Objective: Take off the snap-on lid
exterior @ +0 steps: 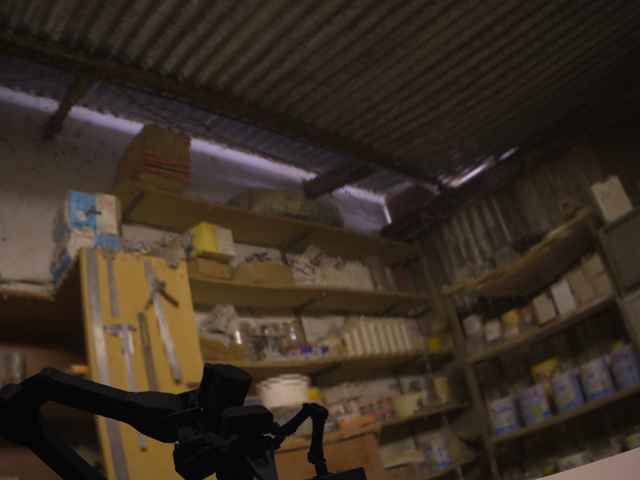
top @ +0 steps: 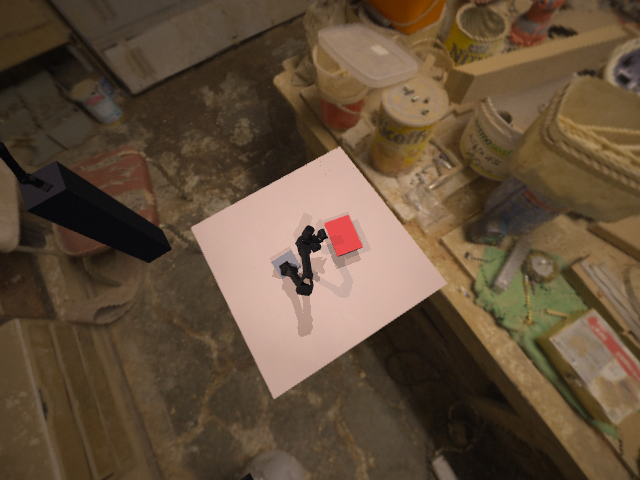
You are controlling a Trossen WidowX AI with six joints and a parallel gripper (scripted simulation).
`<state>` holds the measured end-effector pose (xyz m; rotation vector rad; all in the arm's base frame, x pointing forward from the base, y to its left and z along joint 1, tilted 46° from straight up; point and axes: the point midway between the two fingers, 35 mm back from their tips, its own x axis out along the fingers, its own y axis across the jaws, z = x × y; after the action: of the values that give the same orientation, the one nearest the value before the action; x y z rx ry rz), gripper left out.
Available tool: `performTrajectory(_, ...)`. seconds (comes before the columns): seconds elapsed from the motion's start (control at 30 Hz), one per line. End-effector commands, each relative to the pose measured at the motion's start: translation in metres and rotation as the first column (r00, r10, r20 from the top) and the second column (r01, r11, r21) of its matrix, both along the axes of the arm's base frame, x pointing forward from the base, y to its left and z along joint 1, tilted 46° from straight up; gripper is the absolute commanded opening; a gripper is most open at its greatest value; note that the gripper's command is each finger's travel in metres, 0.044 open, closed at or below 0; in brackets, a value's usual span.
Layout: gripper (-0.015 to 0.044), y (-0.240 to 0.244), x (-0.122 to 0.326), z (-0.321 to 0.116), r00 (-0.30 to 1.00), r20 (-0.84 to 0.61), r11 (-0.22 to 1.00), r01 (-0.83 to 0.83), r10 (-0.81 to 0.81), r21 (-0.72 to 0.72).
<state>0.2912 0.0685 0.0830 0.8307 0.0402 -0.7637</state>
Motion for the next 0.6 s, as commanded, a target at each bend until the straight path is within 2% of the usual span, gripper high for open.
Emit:
performTrajectory(0.0, 0.0235, -0.005, 0.002, -0.006, 1.000, -0.015, 1.000, 0.002, -0.002, -0.003)
performTrajectory(0.57, 0.0235, -0.020, 0.022, -0.018, 1.000, -0.024, 1.000, 0.006, -0.006, 0.006)
